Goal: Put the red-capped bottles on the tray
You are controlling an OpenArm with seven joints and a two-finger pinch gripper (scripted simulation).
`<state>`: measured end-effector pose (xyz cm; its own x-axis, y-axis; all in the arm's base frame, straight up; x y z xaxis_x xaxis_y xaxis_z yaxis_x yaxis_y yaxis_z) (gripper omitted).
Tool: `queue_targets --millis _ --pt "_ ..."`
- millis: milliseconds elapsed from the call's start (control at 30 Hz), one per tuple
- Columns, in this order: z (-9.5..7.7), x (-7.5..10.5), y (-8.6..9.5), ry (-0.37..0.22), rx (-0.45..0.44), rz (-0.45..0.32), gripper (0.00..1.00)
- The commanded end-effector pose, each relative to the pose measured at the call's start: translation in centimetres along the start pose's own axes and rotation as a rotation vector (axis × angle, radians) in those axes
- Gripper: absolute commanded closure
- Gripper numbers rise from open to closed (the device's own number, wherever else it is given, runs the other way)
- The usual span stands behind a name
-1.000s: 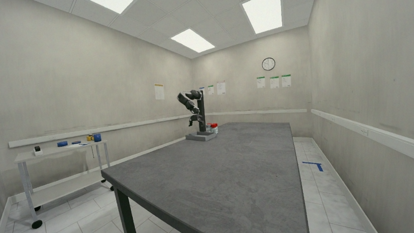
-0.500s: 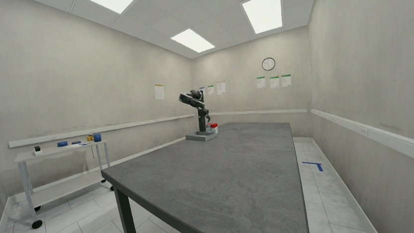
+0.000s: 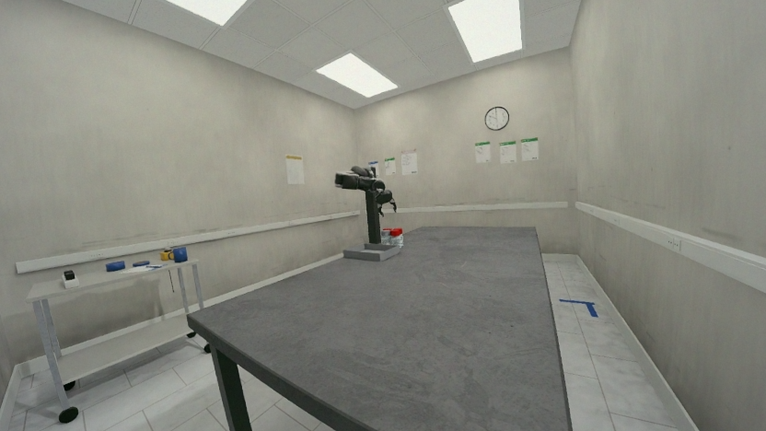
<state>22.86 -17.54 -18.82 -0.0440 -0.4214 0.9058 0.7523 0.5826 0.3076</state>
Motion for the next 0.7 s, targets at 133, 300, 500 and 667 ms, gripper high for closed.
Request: queue_targets --millis 133,300,500,667 --pt "0.0 0.0 -0.5 0.011 -0.002 0.026 0.58" --pt "1.6 1.5 1.2 0.017 0.161 0.018 0.58" --pt "4.1 3.9 3.7 0.030 0.409 0.015 0.58" --pt "4.1 3.9 3.7 0.030 0.409 0.015 0.58"
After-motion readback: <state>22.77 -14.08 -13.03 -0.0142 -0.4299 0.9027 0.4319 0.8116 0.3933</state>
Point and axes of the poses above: the point where the finger pads meet when closed, its own x axis back along the fingers, its own y axis across the jaws, z = x × y, the point moved 5 cm from there along x, back along the fingers, and after that the axes turned 7 degrees about x, right-handed, at the moved point
